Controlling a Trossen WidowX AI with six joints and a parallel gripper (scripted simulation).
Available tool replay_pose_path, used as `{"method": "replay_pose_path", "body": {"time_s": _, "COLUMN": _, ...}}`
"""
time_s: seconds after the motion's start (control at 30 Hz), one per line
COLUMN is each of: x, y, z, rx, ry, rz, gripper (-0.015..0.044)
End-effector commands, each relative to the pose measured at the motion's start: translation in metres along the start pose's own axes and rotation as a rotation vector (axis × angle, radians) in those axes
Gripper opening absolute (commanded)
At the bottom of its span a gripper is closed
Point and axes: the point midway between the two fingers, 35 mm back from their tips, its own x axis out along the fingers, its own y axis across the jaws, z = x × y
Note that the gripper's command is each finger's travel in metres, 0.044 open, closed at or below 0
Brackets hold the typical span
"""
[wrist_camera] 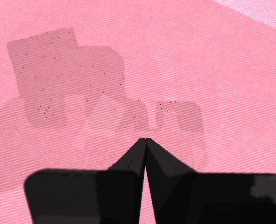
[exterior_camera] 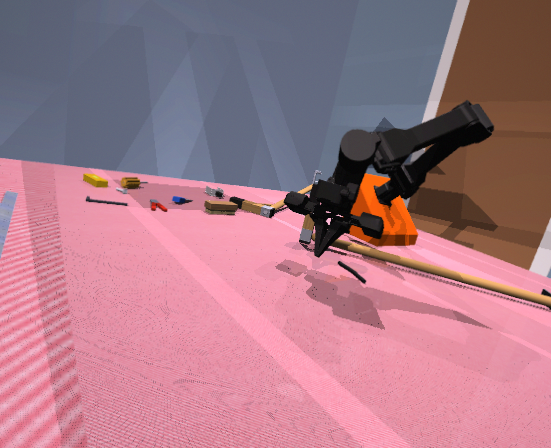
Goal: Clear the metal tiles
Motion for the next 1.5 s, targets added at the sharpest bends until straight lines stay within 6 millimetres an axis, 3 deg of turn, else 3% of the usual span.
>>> {"method": "replay_pose_path", "body": {"time_s": 0.0, "x": 0.01, "y": -0.001, "z": -0.01, "rx": 0.013, "ry": 0.006, "rz": -0.004, "gripper": 0.0}}
{"method": "replay_pose_path", "body": {"time_s": 0.23, "x": 0.021, "y": 0.002, "z": -0.018, "rx": 0.015, "ry": 0.002, "rz": 0.0, "gripper": 0.0}}
{"method": "replay_pose_path", "body": {"time_s": 1.47, "x": 0.013, "y": 0.053, "z": -0.045, "rx": 0.012, "ry": 0.017, "rz": -0.01, "gripper": 0.0}}
